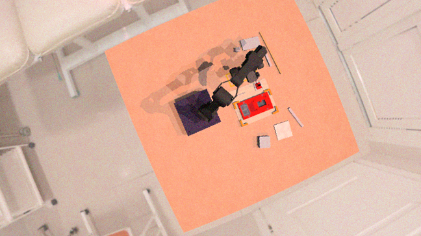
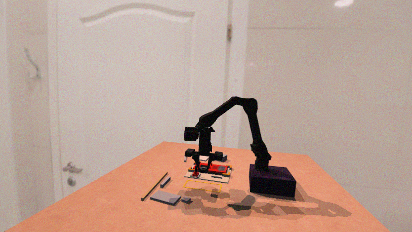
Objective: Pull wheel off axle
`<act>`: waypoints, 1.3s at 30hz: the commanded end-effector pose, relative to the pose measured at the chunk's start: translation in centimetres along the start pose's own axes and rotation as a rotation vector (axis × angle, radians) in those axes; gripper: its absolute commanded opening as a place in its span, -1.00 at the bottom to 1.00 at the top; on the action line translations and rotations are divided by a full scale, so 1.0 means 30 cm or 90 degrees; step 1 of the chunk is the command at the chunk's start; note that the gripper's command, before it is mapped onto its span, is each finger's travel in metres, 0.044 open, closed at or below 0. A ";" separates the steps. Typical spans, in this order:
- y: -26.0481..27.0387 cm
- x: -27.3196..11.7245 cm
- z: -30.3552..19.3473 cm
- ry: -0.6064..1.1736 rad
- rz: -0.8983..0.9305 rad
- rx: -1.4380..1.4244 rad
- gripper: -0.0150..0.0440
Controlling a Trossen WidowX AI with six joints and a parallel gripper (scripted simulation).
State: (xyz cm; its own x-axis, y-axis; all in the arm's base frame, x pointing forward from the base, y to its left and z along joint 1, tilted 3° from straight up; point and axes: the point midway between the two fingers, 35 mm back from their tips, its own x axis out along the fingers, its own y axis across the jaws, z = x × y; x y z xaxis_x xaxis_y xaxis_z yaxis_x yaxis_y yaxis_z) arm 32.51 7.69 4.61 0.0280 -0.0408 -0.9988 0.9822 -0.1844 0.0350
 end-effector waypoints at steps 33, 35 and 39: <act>-0.017 0.077 0.008 -0.002 -0.004 0.002 0.61; -0.050 0.045 0.022 -0.002 -0.004 0.002 0.79; -0.159 -0.038 0.069 -0.002 -0.005 0.002 1.00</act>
State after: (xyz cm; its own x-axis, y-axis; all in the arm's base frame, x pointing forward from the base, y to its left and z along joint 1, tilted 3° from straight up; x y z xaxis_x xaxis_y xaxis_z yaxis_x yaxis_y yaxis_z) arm 29.15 6.85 4.17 0.0079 -0.0459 -0.9989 0.9826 -0.1851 0.0163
